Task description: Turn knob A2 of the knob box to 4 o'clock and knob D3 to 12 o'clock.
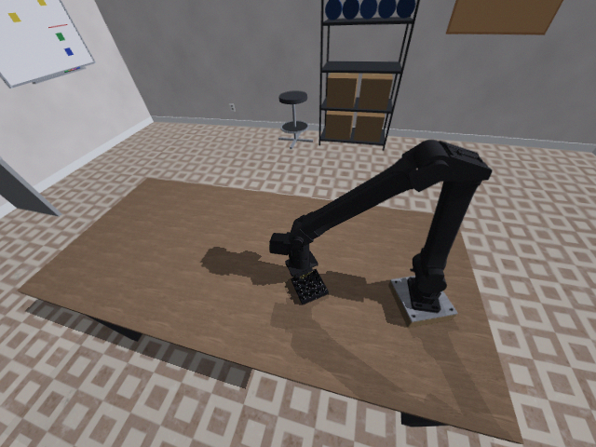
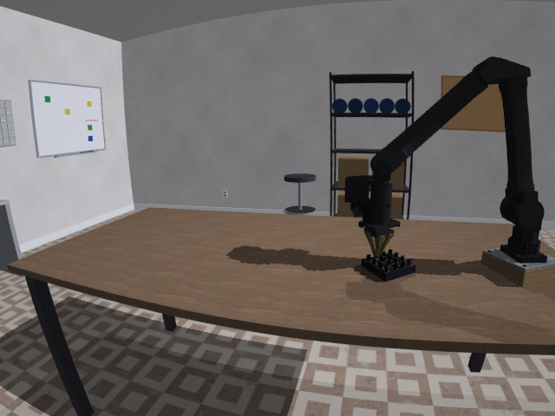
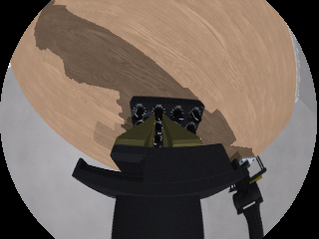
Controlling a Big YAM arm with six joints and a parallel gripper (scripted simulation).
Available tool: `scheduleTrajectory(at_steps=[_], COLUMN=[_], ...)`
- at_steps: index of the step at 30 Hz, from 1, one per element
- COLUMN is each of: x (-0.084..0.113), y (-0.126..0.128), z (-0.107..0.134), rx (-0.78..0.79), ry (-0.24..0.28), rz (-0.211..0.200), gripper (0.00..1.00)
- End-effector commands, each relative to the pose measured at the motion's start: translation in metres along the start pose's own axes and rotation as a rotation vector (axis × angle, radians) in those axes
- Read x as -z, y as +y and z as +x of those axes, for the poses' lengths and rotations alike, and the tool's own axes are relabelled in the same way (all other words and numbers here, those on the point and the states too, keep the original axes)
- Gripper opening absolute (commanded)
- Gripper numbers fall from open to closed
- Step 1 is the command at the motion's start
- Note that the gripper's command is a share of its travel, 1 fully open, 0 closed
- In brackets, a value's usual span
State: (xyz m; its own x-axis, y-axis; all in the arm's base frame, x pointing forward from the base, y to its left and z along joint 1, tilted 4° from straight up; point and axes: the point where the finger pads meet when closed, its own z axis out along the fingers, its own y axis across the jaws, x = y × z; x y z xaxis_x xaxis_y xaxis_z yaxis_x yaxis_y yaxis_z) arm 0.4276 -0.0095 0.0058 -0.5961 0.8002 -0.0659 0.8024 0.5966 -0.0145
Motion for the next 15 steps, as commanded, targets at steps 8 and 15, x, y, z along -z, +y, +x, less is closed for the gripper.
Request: scheduleTrajectory(at_steps=[8,15], x=[-0.0012,-0.0012], y=[-0.0015,-0.0015], z=[-0.0083,-0.0083], rx=[-0.078,-0.083], ry=[-0.014,-0.014], rz=[-0.003,-0.003], gripper=[0.07,0.07])
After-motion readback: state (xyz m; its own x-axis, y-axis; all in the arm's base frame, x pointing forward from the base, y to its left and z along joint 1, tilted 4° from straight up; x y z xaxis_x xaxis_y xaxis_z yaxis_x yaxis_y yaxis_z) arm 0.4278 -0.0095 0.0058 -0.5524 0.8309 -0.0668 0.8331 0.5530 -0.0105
